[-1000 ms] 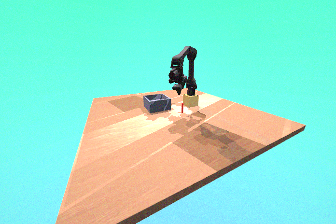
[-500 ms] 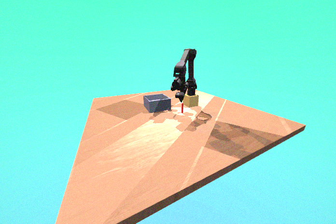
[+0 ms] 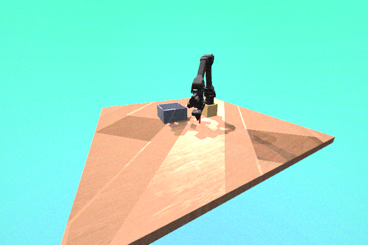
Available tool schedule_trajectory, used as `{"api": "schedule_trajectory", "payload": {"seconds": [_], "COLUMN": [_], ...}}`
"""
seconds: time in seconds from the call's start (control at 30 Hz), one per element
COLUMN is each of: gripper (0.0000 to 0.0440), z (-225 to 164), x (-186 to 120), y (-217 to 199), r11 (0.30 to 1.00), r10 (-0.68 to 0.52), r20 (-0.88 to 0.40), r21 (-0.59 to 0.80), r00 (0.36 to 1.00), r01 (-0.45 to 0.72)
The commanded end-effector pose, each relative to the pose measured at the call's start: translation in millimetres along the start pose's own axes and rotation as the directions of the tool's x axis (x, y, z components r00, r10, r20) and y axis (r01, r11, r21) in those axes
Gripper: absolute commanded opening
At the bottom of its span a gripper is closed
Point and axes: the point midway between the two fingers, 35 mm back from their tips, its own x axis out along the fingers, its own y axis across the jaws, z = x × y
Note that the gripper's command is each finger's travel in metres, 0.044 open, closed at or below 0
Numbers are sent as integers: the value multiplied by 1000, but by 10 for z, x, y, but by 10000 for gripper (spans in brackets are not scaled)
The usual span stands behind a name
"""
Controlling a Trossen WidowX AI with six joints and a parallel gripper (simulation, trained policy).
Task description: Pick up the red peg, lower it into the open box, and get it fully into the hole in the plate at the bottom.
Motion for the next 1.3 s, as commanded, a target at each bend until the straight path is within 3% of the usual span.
{"api": "schedule_trajectory", "payload": {"seconds": [0.0, 0.53, 1.27], "gripper": [414, 7, 0], "z": [12, -68, 259], "x": [138, 493, -270], "y": [25, -115, -124], "r11": [1000, 996, 996], "r10": [11, -86, -72], "r20": [14, -14, 116], "r21": [-11, -24, -42], "r00": [1000, 996, 991], "r01": [-10, 86, 77]}}
